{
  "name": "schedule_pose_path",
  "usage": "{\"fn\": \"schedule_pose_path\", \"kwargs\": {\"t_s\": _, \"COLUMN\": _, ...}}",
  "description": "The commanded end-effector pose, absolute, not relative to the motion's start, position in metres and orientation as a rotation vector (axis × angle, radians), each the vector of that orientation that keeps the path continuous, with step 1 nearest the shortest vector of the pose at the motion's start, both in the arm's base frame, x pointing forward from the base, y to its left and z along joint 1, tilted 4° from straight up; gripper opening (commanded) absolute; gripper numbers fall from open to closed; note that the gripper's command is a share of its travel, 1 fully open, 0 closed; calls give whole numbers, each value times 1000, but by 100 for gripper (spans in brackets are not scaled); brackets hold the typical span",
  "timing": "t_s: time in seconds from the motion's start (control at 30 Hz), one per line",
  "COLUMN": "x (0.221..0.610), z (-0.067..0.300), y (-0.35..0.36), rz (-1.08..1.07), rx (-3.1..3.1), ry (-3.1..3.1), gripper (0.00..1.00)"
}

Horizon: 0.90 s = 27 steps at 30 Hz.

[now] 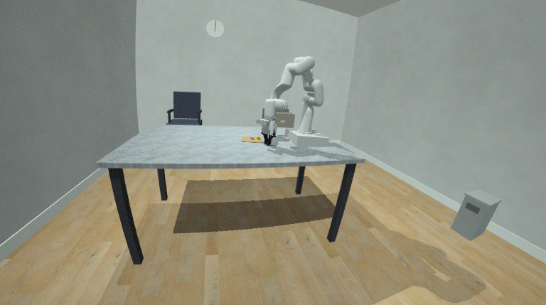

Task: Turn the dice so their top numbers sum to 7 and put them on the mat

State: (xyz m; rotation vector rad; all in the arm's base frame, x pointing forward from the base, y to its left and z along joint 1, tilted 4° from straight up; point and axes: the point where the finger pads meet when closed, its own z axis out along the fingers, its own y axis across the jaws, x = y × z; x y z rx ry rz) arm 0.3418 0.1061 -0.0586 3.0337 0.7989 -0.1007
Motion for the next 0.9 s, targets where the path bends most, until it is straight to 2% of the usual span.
{"fn": "schedule_pose_path", "kwargs": {"t_s": 0.0, "x": 344, "z": -45, "y": 107, "rz": -96, "rx": 3034, "ry": 799, "gripper": 15}}
{"fn": "schedule_pose_path", "kwargs": {"t_s": 0.37, "x": 348, "z": 29, "y": 109, "rz": -96, "rx": 3034, "ry": 799, "gripper": 15}}
{"fn": "schedule_pose_path", "kwargs": {"t_s": 0.87, "x": 357, "z": 36, "y": 103, "rz": -96, "rx": 3047, "ry": 747, "gripper": 15}}
